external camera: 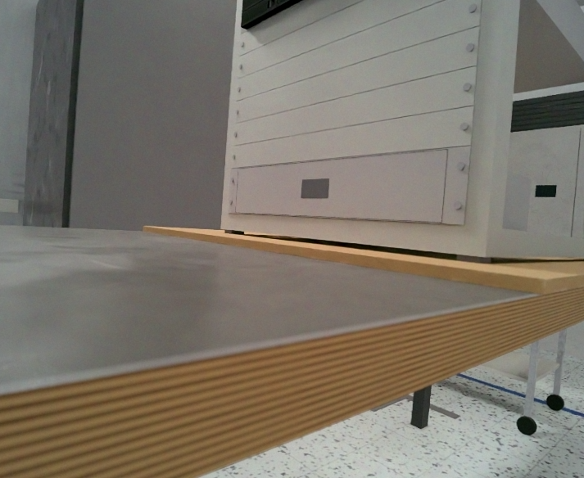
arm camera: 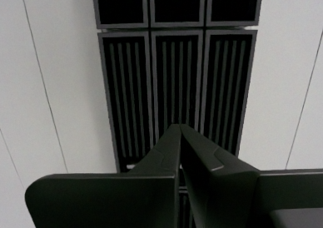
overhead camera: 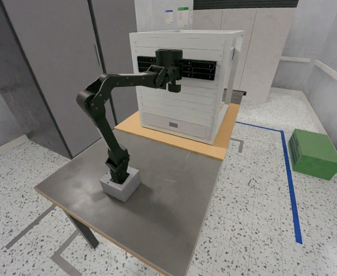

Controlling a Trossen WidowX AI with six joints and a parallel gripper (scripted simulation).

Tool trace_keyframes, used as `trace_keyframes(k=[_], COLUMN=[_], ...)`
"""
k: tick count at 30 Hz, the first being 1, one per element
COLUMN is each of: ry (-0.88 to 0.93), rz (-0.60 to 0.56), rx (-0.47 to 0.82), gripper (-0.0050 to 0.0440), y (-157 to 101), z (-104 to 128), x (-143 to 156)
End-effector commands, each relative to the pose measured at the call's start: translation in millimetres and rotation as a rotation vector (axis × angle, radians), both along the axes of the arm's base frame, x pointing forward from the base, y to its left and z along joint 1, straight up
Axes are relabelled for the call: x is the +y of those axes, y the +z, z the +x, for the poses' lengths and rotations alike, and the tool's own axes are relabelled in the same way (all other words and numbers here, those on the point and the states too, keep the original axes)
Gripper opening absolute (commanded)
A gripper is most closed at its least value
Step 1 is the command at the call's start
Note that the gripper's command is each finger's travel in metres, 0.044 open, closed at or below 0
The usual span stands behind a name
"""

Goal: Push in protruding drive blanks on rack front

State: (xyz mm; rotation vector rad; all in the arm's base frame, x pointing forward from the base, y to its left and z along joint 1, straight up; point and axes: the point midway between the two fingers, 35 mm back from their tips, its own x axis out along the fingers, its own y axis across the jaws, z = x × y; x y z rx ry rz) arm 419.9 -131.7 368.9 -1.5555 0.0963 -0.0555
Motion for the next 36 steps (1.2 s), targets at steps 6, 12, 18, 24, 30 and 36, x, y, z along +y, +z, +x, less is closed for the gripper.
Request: trace_keyframes(k=[6, 12, 18, 24, 30, 36], ry=[0.001, 0.001, 0.001, 0.001, 0.001, 0.001], rz=[-0.013, -0.013, -0.013, -0.013, -0.013, -0.013], rx=[-0.024, -0.024, -0.024, -0.024, -0.024, -0.024], gripper=[-0.0050, -0.0050, -0.0050, -0.0050, -0.0050, -0.0050], y=[11.5, 11.5, 11.5, 11.5, 11.5, 11.6], z=[2.8, 3.0, 3.0, 3.0, 3.3, 6.0], x=[0.8, 0.8, 0.8, 0.8, 0.7, 0.5])
